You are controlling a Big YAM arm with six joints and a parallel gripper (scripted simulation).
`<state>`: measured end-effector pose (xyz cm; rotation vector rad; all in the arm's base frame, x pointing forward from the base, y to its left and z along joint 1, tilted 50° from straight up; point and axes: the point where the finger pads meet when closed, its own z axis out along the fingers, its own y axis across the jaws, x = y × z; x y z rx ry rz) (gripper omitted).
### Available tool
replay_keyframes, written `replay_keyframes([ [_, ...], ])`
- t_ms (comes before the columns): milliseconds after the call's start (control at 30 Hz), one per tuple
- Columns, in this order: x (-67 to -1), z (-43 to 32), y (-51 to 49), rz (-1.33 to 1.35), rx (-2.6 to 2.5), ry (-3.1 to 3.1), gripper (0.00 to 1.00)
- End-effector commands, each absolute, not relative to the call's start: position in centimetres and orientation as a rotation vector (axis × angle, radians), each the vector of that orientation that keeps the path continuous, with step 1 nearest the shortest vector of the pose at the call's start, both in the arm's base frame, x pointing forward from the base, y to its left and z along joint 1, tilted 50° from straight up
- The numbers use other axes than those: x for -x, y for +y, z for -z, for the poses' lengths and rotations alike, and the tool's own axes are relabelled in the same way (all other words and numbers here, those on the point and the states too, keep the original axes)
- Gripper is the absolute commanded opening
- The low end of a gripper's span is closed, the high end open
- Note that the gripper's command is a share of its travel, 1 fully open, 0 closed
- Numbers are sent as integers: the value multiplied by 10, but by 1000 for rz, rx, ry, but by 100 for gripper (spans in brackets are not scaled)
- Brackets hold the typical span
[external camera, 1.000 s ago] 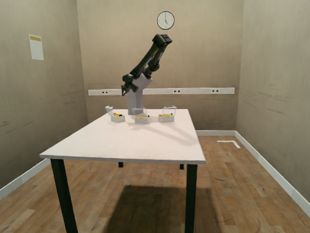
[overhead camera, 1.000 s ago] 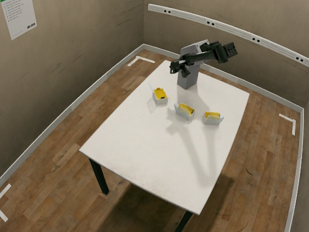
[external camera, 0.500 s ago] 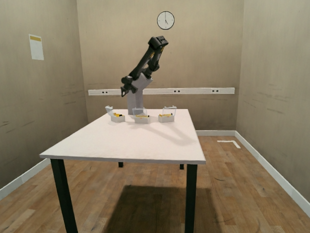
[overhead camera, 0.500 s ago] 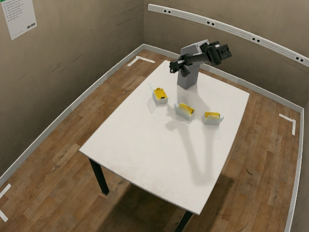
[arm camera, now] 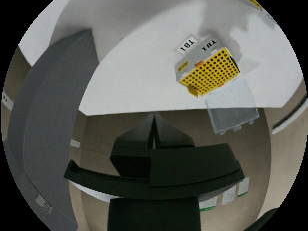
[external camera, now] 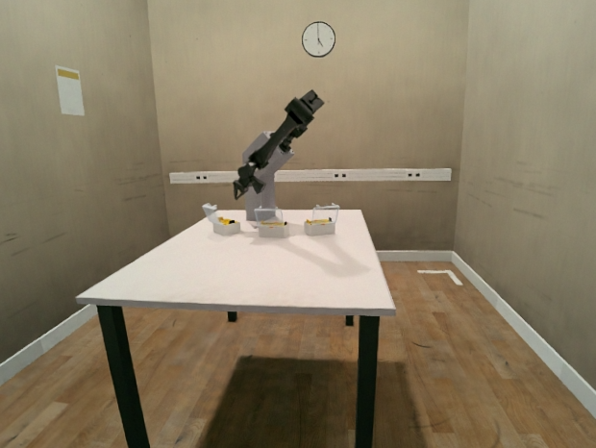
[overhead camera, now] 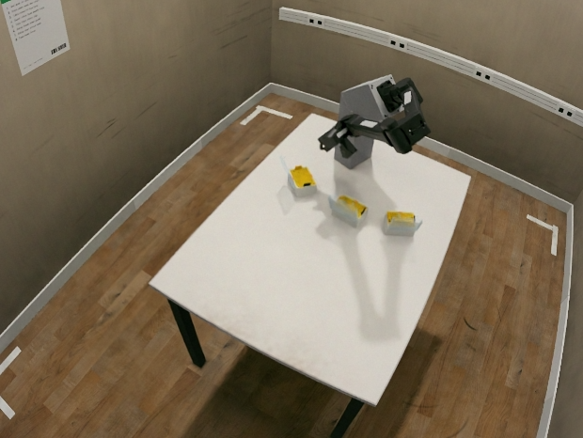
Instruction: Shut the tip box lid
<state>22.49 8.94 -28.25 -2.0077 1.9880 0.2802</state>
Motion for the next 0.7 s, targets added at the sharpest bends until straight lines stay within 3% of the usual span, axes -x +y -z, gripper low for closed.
replay_keyframes([
  [0, -228, 293, 103, -272, 1963, 2031, 0],
  [667, -233, 344, 163, -272, 1962, 2031, 0],
])
